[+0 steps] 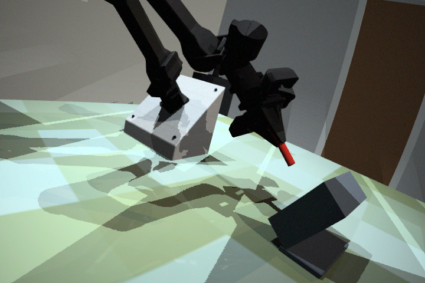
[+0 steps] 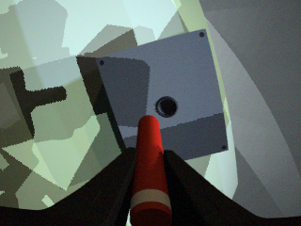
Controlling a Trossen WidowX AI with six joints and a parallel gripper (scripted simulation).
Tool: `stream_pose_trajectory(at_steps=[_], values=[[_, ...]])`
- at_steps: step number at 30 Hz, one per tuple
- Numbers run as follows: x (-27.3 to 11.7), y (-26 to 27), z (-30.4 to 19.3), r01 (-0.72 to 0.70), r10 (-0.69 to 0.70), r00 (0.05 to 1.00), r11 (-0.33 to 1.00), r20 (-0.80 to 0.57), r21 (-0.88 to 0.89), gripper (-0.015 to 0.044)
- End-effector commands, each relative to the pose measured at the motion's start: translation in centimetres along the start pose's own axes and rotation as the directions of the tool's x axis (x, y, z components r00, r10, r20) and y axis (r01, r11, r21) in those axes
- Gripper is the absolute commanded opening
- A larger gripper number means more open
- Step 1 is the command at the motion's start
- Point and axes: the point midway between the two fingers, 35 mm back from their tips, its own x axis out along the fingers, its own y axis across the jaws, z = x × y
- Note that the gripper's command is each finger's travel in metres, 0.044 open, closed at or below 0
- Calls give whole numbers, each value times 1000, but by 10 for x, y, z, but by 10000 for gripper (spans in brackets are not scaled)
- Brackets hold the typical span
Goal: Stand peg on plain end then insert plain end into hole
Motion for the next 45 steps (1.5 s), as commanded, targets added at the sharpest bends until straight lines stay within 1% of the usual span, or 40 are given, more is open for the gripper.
stream_pose_trajectory(at_steps=[1, 26, 45], values=[[4, 1, 1, 3, -3, 1000, 1000, 3, -21, 0], [23, -6, -3, 73, -73, 997, 995, 4, -74, 0], [31, -8, -6, 104, -104, 995, 993, -7, -54, 0]])
